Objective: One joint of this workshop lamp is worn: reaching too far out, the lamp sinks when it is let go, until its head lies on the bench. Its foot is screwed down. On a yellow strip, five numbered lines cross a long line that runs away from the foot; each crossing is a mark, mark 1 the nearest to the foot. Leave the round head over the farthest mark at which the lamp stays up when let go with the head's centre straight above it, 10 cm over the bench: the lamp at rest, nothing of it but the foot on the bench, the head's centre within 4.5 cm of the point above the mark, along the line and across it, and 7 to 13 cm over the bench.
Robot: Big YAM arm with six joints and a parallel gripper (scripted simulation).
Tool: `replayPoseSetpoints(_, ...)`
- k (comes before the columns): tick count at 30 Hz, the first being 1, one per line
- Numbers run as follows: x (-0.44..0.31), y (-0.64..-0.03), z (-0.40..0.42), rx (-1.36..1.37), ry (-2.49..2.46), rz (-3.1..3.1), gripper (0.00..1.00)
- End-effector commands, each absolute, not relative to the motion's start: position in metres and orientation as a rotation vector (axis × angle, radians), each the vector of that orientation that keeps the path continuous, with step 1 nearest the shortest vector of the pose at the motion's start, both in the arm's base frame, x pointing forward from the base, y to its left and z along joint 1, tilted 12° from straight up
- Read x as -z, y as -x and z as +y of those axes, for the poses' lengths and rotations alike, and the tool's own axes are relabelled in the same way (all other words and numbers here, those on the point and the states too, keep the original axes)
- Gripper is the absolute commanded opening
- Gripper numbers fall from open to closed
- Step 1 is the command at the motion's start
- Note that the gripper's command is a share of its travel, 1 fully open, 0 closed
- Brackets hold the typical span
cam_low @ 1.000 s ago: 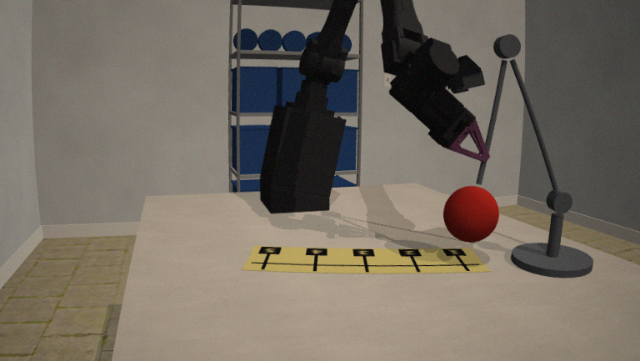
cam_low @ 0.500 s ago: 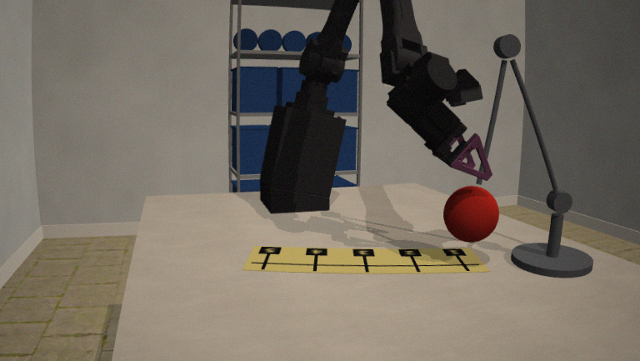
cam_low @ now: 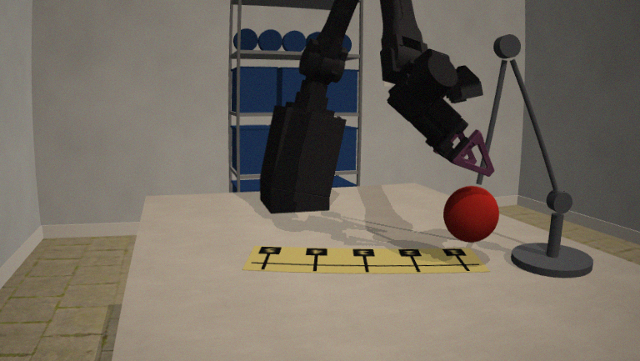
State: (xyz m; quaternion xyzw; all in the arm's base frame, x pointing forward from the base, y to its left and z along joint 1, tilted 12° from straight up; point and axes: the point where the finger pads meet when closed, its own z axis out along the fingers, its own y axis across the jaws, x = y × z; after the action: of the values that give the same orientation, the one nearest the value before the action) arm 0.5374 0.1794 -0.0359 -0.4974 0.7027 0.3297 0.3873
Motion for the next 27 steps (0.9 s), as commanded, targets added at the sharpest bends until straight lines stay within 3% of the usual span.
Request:
replayPoseSetpoints(1, 0.024, -0.543, 0.178, -0.823, 1.267, 1.767, 1.0)
replayPoseSetpoints(27, 0.032, -0.539, 0.179, -0.833, 1.266, 1.782, 1.0)
